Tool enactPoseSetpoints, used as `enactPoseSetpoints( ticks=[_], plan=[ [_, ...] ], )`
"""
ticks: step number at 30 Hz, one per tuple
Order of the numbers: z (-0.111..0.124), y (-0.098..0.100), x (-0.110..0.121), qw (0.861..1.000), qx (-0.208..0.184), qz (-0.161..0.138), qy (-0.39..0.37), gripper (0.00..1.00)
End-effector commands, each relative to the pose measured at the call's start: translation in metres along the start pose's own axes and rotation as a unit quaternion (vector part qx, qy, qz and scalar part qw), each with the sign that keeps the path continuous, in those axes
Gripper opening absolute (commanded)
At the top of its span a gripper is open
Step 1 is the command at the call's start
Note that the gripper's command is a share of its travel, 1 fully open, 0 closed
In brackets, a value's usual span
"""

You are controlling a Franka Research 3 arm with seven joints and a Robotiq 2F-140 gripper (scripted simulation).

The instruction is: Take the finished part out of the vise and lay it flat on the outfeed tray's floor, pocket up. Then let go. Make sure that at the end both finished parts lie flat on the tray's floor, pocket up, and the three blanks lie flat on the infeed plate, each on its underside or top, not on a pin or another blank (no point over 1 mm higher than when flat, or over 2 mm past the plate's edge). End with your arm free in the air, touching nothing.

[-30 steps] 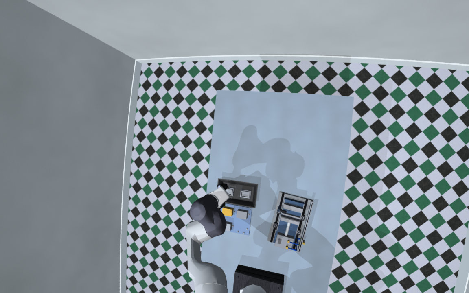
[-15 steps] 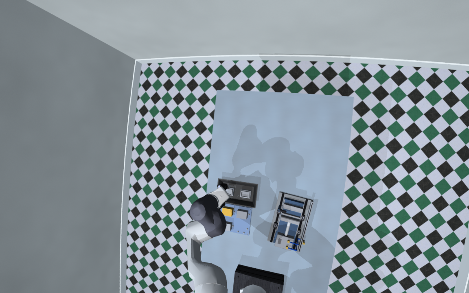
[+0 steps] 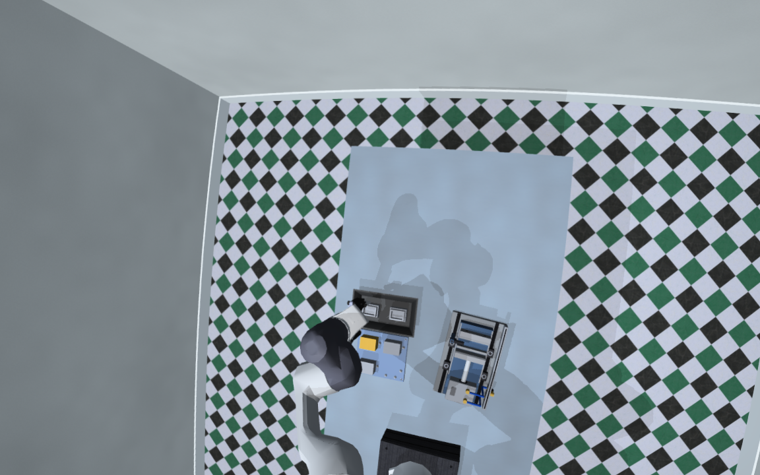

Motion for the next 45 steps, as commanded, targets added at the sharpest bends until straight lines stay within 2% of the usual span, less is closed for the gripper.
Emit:
enactPoseSetpoints(
  ticks=[1,10,12,18,23,30,31,45],
  plan=[
    [-0.001,0.017,0.003,1.0,0.001,0.005,0.003,0.4],
    [-0.001,0.069,0.002,1.0,0.001,0.005,0.003,0.4],
    [-0.001,0.069,0.002,1.0,0.001,0.005,0.003,0.4],
    [-0.001,0.096,0.002,1.0,0.001,0.005,0.003,0.4],
    [-0.001,0.107,0.002,1.0,0.001,0.005,0.003,0.4],
    [-0.001,0.109,0.002,1.0,0.001,0.005,0.003,0.4],
    [-0.001,0.109,0.002,1.0,0.001,0.005,0.003,0.0],
    [-0.001,0.109,0.002,1.0,0.001,0.005,0.003,0.0]
  ],
)
Point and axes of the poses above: the point where the finger pads meet when closed, its own y axis back along the fingers, its own x axis across the jaws, z = x × y, the point moved 1 cm from there along y, back along the fingers, and after that the axes turned 8 degrees about y, right-handed, at the moved point
